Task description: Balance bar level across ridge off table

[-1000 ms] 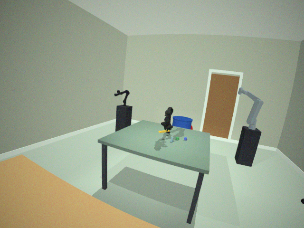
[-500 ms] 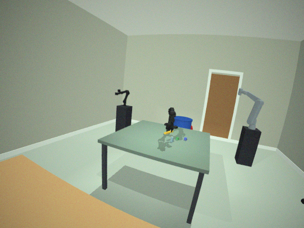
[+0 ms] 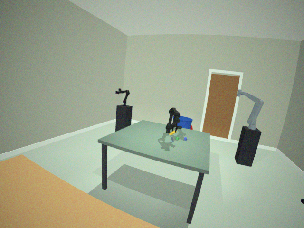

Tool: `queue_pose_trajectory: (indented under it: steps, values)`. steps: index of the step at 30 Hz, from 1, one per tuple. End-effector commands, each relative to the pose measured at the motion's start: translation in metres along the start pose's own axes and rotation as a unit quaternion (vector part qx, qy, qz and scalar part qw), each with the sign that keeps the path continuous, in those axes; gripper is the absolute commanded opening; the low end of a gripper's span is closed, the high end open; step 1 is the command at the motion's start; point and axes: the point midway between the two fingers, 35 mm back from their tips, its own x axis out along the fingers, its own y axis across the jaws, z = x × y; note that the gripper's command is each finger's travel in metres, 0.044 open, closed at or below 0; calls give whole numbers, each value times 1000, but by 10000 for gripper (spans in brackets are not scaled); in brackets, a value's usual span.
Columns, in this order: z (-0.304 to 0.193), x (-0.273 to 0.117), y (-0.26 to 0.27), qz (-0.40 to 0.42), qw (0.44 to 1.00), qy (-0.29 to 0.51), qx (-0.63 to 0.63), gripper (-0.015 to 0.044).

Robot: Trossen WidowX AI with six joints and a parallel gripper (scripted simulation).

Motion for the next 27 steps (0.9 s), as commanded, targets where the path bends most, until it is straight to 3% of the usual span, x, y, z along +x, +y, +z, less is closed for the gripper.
queue_pose_trajectory:
  steps: [1, 27]
  values:
    - [0, 1, 1, 0, 1000, -3, -6, 0]
    - [-1, 41, -1, 0, 1000, -3, -10, 0]
